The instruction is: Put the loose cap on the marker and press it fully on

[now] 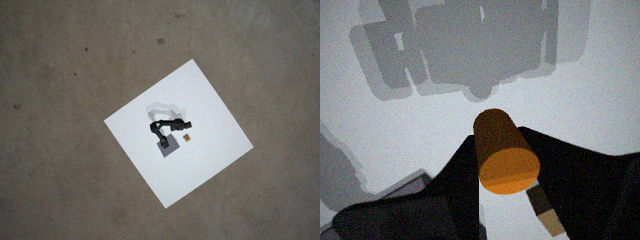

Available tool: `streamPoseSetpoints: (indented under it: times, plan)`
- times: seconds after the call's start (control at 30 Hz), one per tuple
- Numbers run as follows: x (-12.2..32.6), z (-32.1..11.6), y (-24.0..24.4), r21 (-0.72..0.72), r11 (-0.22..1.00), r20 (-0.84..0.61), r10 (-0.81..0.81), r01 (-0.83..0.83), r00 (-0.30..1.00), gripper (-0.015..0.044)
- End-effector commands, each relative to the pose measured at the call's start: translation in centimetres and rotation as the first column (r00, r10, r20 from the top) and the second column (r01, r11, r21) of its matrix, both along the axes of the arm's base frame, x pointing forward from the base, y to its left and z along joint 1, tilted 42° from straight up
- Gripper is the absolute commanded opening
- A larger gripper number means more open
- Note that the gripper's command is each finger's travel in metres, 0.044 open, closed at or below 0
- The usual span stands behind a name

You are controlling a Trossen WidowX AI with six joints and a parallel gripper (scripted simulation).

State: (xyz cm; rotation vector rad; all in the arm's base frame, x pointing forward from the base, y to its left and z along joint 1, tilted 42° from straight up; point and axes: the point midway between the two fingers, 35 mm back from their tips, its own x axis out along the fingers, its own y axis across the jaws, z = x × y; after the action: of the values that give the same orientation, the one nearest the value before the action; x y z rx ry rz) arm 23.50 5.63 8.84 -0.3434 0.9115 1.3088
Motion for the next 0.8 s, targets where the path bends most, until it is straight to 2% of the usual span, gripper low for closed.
streamPoseSetpoints:
  times: [0.0,0.77]
  plan:
    - [0.0,0.6,-0.6,-0.005,1.0,0.005,0.001,-0.001,1.0,0.0]
    - [2.5,-1.8,-7.2,-0.027,0.999,-0.011,-0.044,0.044,0.999,0.0]
